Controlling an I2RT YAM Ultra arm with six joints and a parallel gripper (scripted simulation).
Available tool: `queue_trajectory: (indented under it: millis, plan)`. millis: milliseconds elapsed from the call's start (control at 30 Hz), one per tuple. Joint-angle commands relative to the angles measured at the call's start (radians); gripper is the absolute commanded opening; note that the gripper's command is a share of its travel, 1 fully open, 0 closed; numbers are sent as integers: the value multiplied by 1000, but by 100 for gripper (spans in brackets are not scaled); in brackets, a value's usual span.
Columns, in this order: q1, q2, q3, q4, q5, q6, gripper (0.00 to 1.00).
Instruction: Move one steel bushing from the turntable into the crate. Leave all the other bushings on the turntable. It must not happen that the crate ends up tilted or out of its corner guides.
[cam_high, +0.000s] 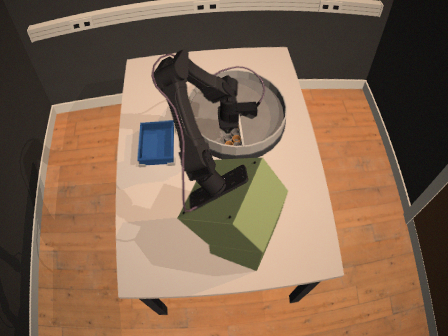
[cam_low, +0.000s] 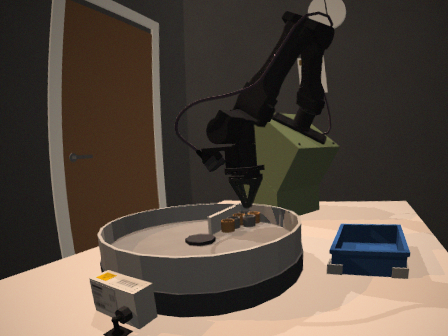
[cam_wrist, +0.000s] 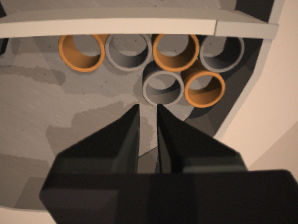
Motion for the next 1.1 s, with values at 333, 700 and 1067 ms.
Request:
queue_trajectory:
  millis: [333, 700, 1067]
  plan:
    - [-30, 1, 26, -16, 15, -10, 13]
    - [-37, 16, 32, -24, 14, -14, 13]
    - [-37, 16, 32, -24, 14, -14, 13]
